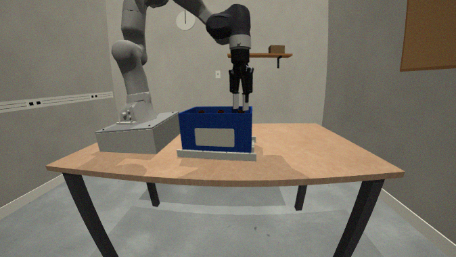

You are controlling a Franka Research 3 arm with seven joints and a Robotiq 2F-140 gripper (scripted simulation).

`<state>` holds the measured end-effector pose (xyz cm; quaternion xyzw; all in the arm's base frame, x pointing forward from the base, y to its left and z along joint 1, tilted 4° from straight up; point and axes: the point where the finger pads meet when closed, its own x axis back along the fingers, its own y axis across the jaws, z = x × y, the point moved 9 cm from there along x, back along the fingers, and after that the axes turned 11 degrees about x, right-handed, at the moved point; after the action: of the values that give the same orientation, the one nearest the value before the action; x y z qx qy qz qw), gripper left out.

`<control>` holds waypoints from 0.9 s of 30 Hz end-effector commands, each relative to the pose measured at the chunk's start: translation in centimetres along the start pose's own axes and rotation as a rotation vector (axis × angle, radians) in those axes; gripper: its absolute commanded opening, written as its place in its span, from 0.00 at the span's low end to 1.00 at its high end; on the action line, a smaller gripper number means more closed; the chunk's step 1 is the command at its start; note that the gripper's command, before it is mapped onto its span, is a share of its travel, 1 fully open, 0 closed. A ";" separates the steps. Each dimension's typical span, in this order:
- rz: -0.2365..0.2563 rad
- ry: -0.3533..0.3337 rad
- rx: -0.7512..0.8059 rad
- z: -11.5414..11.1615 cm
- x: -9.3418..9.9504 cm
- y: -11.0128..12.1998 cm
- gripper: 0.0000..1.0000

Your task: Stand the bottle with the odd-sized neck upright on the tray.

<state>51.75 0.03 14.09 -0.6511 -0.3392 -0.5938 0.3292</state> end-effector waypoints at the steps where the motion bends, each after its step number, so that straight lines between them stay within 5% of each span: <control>1: -0.004 0.006 0.005 0.1 -0.2 0.1 0.44; 27: -0.004 0.006 0.005 0.1 -2.6 0.1 0.44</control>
<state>51.67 -0.09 11.67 -0.6505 -0.3394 -0.5946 0.3289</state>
